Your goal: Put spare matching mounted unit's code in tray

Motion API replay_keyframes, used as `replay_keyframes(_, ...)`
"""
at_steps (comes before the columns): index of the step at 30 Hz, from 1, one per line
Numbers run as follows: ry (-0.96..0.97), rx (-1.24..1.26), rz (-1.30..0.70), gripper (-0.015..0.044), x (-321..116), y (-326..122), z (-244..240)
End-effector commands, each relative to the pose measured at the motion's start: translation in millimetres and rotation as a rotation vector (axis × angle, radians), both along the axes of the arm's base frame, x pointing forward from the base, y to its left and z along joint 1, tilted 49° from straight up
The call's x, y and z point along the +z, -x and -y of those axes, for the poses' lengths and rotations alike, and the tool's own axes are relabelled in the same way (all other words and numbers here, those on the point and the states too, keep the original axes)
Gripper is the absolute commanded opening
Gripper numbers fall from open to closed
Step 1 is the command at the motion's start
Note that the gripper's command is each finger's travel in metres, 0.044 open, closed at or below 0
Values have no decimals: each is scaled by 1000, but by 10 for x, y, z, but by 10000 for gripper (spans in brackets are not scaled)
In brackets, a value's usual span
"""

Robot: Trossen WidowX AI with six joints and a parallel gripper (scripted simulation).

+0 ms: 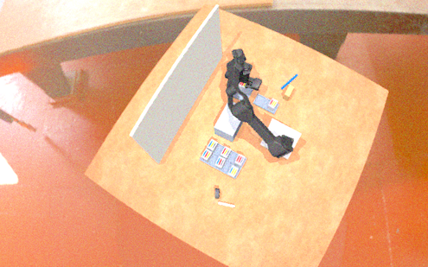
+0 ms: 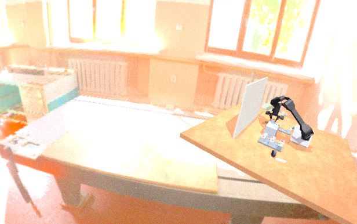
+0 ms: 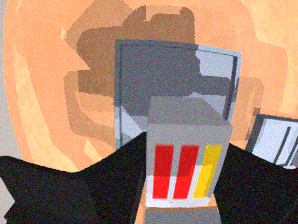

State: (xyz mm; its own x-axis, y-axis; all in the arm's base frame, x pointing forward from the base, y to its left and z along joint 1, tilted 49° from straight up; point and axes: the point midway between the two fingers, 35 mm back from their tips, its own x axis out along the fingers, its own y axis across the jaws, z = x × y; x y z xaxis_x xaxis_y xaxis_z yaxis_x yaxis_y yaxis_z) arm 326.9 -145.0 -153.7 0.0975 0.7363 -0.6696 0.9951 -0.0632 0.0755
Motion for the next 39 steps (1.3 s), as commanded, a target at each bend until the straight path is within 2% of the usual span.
replay_keyframes(1, -3, -6, 1, 0, -8, -6, -22)
replay_keyframes(18, -5, -5, 1, 0, -79, 6, -130)
replay_keyframes(34, -2, 1, 0, 420, -76, 12, -114)
replay_keyframes(35, -2, 0, 0, 440, -59, 11, -90)
replay_keyframes(39, 1, -4, -1, 440, 321, 38, 364)
